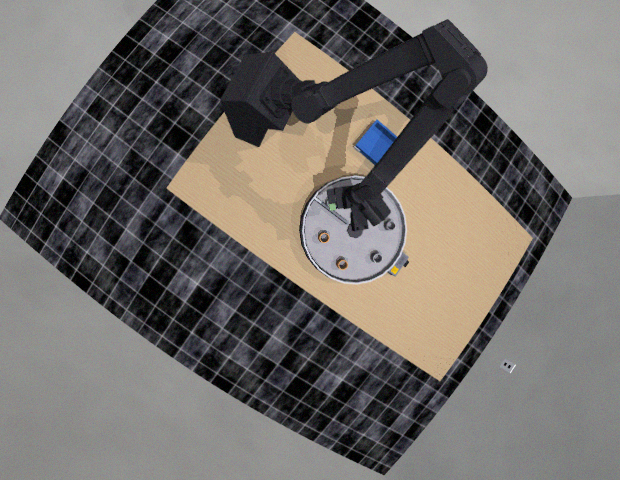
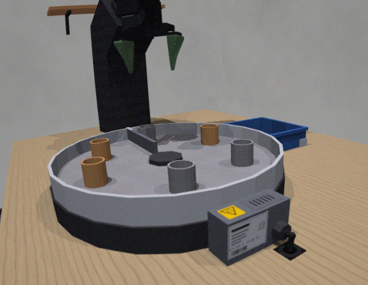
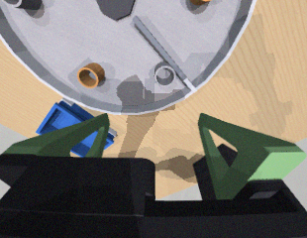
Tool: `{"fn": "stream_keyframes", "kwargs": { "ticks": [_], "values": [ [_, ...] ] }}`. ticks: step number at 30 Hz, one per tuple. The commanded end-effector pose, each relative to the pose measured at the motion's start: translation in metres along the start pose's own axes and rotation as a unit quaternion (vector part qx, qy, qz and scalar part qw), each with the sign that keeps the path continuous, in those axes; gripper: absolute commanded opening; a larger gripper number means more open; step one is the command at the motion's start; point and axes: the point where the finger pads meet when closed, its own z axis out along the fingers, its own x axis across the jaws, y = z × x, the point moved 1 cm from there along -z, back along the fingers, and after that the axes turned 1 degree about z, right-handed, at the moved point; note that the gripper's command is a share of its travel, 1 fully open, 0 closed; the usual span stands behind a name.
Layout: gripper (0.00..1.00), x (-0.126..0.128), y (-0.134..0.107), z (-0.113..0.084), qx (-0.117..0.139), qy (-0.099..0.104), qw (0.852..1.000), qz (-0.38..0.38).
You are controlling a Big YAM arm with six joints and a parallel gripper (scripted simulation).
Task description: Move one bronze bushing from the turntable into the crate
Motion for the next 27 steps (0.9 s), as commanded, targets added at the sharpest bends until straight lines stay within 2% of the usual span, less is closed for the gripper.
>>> {"fn": "stream_keyframes", "kwargs": {
  "ticks": [1,14,15,27],
  "values": [
    [1.00,-0.0053,0.0030,0.0023,-0.006,-0.002,1.000,0.021],
    [1.00,-0.0044,0.0022,0.0026,-0.005,-0.001,1.000,0.019],
    [0.11,-0.0044,0.0022,0.0026,-0.005,-0.001,1.000,0.019],
    [0.11,-0.0044,0.0022,0.0026,-0.005,-0.001,1.000,0.018]
  ]
}}
